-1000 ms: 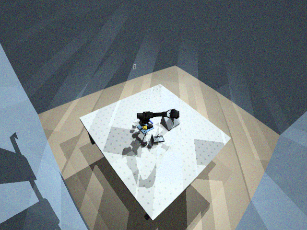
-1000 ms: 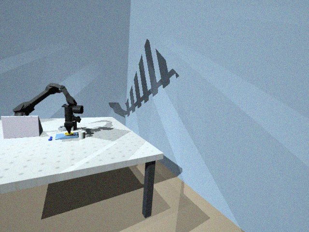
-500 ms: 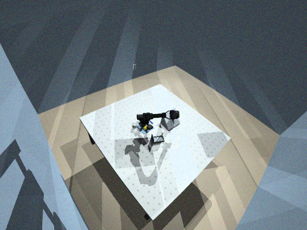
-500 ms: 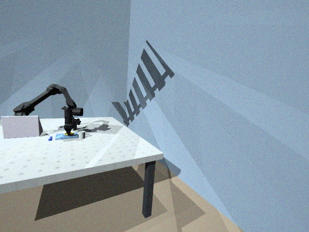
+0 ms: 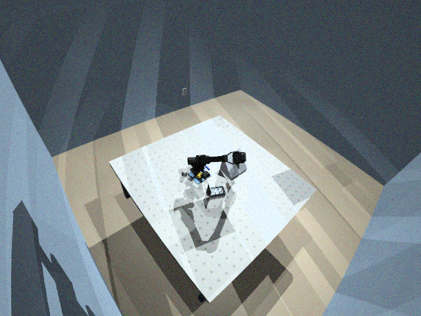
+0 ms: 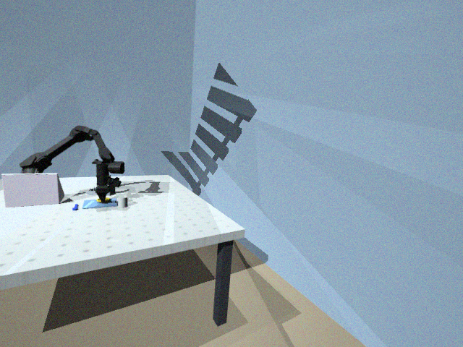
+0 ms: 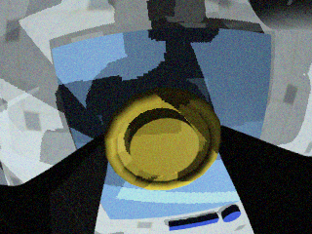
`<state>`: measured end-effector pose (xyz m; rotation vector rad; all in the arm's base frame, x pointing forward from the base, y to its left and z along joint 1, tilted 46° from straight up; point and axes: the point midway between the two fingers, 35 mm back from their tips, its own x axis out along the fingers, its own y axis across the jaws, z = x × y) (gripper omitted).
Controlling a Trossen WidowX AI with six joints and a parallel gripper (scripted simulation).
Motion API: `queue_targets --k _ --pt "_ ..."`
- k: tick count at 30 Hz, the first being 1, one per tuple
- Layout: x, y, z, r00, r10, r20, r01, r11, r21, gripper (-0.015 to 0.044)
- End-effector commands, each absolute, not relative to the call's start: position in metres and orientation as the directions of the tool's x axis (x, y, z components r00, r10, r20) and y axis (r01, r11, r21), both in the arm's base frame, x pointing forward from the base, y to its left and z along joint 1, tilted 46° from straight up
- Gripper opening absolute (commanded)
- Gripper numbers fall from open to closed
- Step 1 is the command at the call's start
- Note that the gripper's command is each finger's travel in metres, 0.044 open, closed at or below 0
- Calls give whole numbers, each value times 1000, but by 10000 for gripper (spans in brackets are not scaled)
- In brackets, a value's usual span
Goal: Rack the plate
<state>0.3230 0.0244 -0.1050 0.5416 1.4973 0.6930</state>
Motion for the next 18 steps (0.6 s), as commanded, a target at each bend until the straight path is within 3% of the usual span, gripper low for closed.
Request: queue_targets --k 1,9,18 --pt "324 22 -103 -52 707 -705 -77 701 709 206" --pt "336 -13 -75 -45 700 -713 -74 709 701 0" --pt "342 -49 -43 -47 697 -716 -74 712 698 0"
